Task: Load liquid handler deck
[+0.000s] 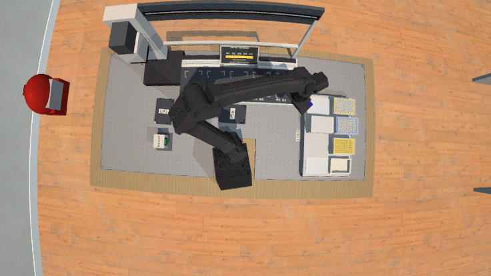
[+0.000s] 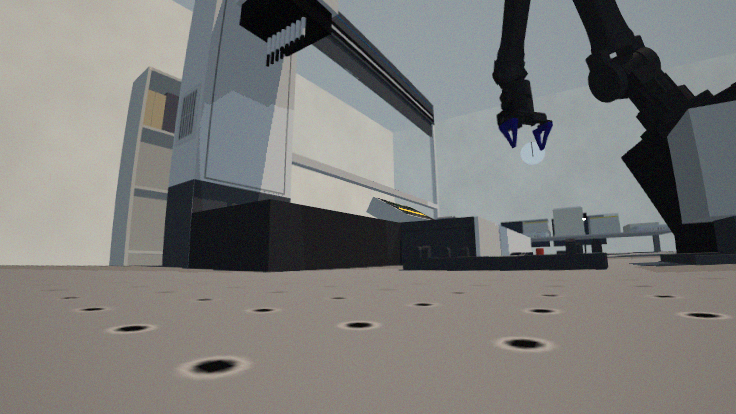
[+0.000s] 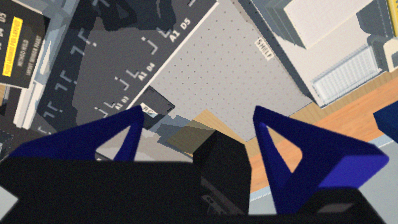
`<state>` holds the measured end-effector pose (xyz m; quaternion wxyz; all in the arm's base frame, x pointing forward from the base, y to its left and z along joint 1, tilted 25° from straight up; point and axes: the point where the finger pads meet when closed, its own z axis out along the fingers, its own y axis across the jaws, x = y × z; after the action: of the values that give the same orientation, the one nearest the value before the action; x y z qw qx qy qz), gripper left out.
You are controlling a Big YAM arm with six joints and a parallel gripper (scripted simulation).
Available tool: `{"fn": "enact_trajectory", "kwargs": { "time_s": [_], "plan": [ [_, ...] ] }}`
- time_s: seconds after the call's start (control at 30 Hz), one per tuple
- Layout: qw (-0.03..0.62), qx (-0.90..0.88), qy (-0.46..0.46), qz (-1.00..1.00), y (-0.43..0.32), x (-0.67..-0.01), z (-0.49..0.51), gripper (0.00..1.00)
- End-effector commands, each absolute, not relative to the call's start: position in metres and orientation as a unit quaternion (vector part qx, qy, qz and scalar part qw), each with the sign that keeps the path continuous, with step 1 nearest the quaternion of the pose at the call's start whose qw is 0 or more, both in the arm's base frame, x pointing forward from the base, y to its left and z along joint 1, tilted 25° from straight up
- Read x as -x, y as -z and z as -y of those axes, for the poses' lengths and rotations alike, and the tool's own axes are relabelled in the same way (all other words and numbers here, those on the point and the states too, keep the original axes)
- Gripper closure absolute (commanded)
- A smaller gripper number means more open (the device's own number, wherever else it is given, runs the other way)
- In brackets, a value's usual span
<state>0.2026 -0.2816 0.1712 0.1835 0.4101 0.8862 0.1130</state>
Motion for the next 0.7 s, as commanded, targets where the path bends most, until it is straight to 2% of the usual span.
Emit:
{"fn": "enact_trajectory", "kwargs": {
  "time_s": [0.0, 0.67],
  "plan": [
    [0.192, -0.371, -0.100, -0.903, -0.178, -0.201, 0.270, 0.00],
    [0.206, -0.213, -0.068, -0.953, -0.177, -0.194, 0.186, 0.00]
  ]
}}
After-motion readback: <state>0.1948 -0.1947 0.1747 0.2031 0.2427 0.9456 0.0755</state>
